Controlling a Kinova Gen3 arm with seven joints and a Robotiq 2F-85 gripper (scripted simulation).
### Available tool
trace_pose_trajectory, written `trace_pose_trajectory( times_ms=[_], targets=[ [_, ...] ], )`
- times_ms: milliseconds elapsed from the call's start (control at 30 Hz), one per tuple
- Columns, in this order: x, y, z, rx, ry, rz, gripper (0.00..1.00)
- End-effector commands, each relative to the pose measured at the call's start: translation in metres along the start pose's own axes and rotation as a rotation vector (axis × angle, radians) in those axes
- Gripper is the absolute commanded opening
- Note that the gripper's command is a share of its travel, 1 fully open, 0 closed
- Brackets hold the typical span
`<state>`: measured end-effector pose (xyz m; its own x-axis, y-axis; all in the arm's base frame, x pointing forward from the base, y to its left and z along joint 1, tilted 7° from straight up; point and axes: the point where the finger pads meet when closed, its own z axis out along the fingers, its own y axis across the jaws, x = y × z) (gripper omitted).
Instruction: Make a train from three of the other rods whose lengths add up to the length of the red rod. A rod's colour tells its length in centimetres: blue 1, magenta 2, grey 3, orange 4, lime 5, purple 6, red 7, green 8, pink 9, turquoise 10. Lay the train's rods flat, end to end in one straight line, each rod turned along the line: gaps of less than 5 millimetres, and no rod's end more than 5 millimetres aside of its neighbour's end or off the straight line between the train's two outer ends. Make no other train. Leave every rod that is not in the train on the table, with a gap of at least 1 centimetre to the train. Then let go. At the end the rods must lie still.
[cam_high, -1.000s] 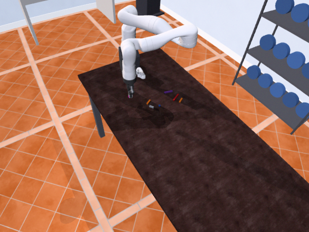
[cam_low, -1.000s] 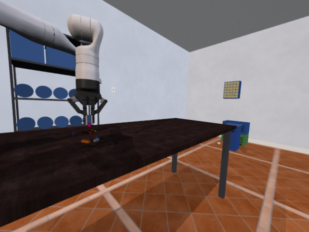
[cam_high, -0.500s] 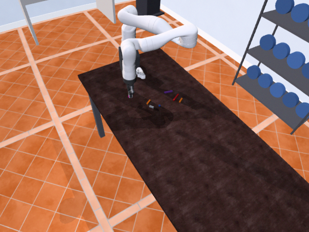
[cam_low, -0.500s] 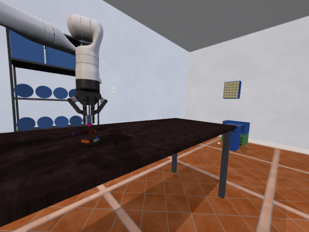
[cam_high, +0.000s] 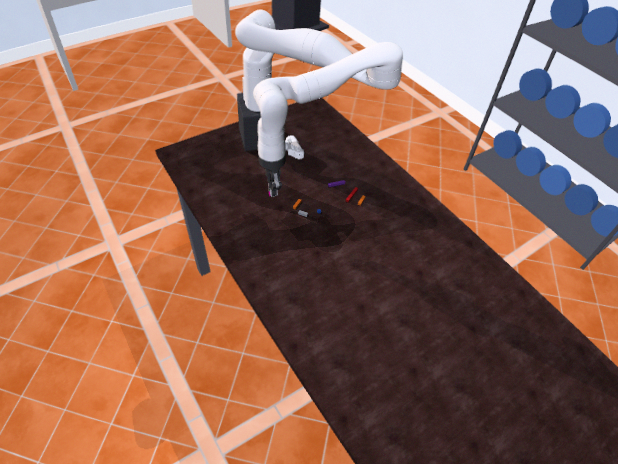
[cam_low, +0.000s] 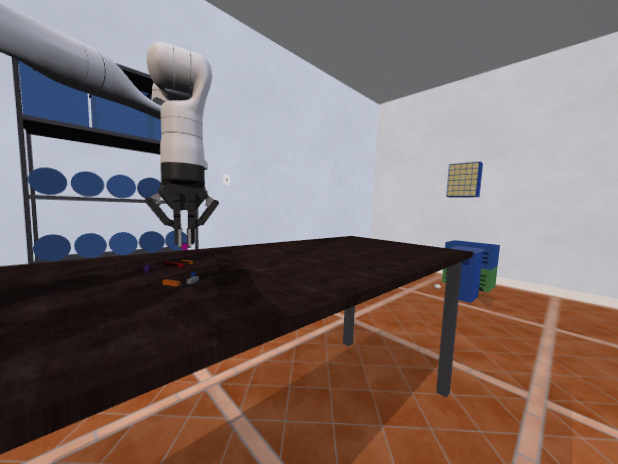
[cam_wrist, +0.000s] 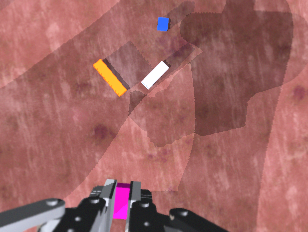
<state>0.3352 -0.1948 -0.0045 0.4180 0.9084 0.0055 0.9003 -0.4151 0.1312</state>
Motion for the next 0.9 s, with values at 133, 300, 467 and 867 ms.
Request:
trace_pose_trajectory(
  times_ms=[133,300,467,867],
  targets=[
    [0.071,0.018,0.000,0.005,-0.002,-0.018,0.05],
    [0.118,0.022,-0.001,0.005,-0.002,-0.017,0.05],
    [0.143,0.022,-0.001,0.003,-0.001,-0.017,0.05],
    [0.164,0.021,-0.001,0.002,-0.002,-0.011,0.05]
  ],
)
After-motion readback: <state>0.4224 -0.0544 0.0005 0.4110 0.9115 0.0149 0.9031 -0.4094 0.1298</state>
